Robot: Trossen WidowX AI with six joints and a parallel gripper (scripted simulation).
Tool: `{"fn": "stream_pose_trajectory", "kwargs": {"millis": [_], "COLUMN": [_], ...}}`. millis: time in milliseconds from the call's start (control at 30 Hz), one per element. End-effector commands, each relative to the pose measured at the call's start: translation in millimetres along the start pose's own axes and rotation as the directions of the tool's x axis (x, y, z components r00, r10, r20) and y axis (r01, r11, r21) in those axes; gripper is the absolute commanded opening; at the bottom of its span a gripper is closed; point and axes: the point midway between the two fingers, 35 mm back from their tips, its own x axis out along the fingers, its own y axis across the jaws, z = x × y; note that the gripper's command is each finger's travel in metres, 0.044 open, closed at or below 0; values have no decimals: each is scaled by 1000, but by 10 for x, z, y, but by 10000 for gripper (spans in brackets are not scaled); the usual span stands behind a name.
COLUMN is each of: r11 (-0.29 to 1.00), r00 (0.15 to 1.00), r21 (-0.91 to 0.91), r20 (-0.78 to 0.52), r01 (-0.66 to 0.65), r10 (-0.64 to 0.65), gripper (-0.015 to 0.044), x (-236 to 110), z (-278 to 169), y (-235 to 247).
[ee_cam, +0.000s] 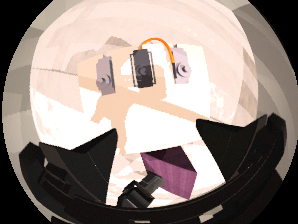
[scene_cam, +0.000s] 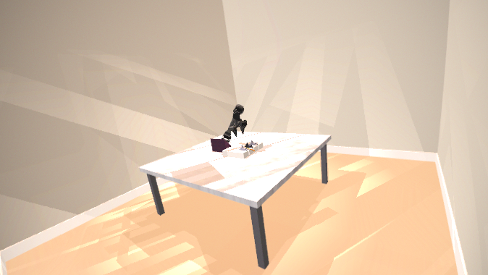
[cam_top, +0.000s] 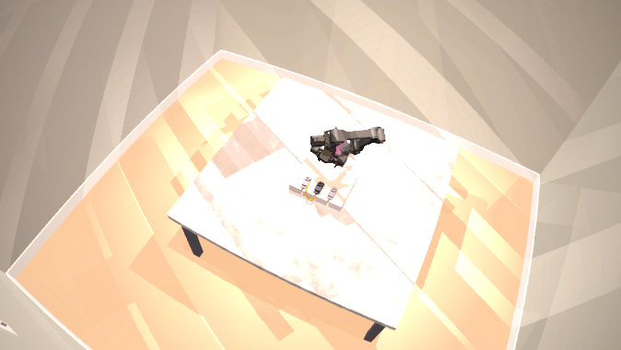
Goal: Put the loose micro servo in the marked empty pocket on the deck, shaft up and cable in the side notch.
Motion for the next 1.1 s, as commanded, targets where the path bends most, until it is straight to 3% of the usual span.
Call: {"fn": "stream_pose_trajectory", "kwargs": {"millis": [0, 133, 400, 1067], "r11": [1000, 1000, 994, 994], "r00": [1000, 1000, 988, 988], "r21": [-9, -9, -2, -2], "r20": [-12, -1, 110, 110], "r01": [-6, 4, 108, 108], "r10": [6, -4, -107, -107], "gripper": [440, 440, 440, 440], "x": [-21, -59, -449, -449], "z": [-148, -143, -122, -122], "y": [29, 26, 11, 11]}}
